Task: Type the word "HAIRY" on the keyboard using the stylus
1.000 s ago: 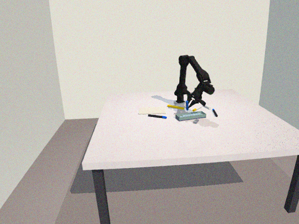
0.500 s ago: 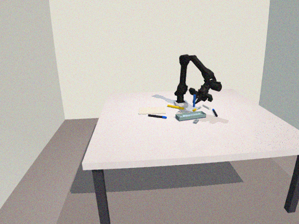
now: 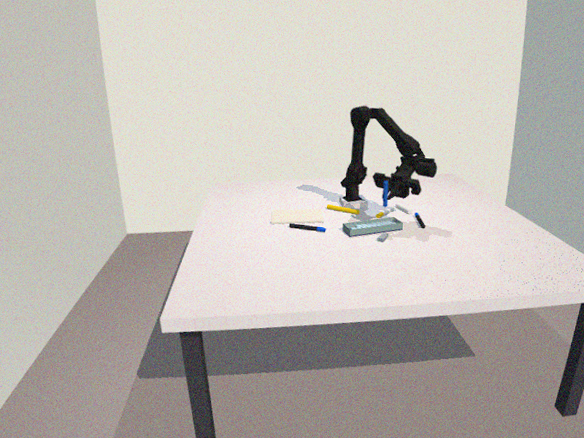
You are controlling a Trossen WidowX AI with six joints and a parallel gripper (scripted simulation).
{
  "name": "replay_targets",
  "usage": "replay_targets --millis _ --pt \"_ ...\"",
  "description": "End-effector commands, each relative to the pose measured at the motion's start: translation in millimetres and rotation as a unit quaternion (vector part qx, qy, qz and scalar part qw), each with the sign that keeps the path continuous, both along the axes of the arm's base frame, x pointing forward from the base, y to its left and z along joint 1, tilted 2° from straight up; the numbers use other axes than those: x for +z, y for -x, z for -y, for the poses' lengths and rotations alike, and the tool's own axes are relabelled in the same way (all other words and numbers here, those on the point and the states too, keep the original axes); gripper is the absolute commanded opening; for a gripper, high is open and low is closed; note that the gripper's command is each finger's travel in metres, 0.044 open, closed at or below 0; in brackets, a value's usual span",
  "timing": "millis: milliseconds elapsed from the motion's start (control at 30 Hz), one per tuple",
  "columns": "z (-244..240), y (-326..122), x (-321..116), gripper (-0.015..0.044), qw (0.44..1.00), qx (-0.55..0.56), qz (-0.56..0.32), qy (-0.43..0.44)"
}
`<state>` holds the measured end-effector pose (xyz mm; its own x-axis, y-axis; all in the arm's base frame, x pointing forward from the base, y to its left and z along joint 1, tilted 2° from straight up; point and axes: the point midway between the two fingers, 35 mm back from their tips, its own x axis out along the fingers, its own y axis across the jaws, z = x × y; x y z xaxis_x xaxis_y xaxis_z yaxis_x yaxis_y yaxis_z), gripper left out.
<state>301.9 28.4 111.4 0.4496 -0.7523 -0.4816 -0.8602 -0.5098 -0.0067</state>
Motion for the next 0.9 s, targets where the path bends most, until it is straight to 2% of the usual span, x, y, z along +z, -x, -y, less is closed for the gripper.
replay_targets --millis 0,233,333,867 --pt "1.0 1.1 -19.7 0.0000 1.000 0.000 -0.001 0.005" --pt "1.3 1.4 -27.9 0.0000 1.000 0.000 -0.001 0.006" --pt "2.0 0.6 -30.5 0.0079 1.000 0.000 -0.001 0.006" --pt "2.1 0.6 -35.7 0.0081 1.000 0.000 -0.001 0.006"
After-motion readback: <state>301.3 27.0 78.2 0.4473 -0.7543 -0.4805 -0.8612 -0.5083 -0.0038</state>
